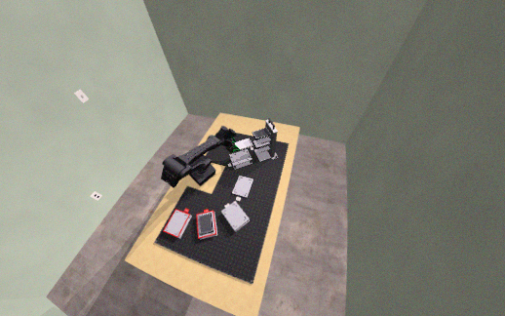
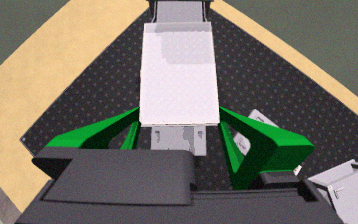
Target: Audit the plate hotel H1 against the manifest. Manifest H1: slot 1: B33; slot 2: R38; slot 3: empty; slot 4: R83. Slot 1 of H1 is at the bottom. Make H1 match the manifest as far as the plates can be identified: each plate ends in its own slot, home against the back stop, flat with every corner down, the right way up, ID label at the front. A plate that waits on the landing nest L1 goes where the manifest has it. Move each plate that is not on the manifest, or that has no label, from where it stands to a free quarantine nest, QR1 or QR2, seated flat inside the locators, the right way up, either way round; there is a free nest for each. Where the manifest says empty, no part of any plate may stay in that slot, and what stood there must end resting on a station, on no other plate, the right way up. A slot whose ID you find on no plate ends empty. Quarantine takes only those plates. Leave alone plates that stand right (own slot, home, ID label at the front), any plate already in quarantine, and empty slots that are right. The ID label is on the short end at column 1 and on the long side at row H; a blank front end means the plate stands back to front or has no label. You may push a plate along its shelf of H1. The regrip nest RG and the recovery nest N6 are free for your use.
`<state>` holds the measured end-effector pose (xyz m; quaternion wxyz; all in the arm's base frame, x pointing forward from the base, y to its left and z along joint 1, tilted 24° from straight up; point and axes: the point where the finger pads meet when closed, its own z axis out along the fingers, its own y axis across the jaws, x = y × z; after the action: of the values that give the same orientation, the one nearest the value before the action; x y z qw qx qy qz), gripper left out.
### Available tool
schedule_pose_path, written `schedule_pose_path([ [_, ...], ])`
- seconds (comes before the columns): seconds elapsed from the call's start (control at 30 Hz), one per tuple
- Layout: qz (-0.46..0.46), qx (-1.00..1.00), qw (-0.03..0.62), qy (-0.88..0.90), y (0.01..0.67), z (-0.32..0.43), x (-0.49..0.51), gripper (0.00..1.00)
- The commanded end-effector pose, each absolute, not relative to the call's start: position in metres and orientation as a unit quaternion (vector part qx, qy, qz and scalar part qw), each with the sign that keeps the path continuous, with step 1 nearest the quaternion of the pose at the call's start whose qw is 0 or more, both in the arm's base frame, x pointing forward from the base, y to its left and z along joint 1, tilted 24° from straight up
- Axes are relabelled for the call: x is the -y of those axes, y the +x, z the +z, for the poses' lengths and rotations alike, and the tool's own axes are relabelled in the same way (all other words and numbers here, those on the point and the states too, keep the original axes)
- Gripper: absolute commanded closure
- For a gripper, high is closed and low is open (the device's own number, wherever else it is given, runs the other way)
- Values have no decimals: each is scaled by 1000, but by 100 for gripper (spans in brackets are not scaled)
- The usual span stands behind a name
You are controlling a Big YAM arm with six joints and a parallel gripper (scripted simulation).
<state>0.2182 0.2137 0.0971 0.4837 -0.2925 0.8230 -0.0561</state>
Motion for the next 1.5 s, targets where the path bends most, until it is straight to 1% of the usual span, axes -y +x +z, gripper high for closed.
schedule_pose_path([
  [0.0, -43, -823, 490, -286, 212, 104, -216, 14],
  [0.27, -43, -823, 489, -286, 205, 102, -212, 14],
  [0.37, -36, -823, 497, -271, 213, 105, -214, 14],
  [0.7, -49, -823, 490, -284, 215, 87, -207, 14],
  [0.73, -34, -819, 503, -273, 223, 107, -223, 14],
  [0.83, -49, -823, 490, -284, 217, 83, -206, 14],
  [1.27, -50, -823, 490, -284, 221, 71, -202, 14],
  [1.3, -35, -818, 503, -276, 227, 88, -219, 14],
  [1.47, -50, -823, 490, -284, 223, 64, -201, 14],
])
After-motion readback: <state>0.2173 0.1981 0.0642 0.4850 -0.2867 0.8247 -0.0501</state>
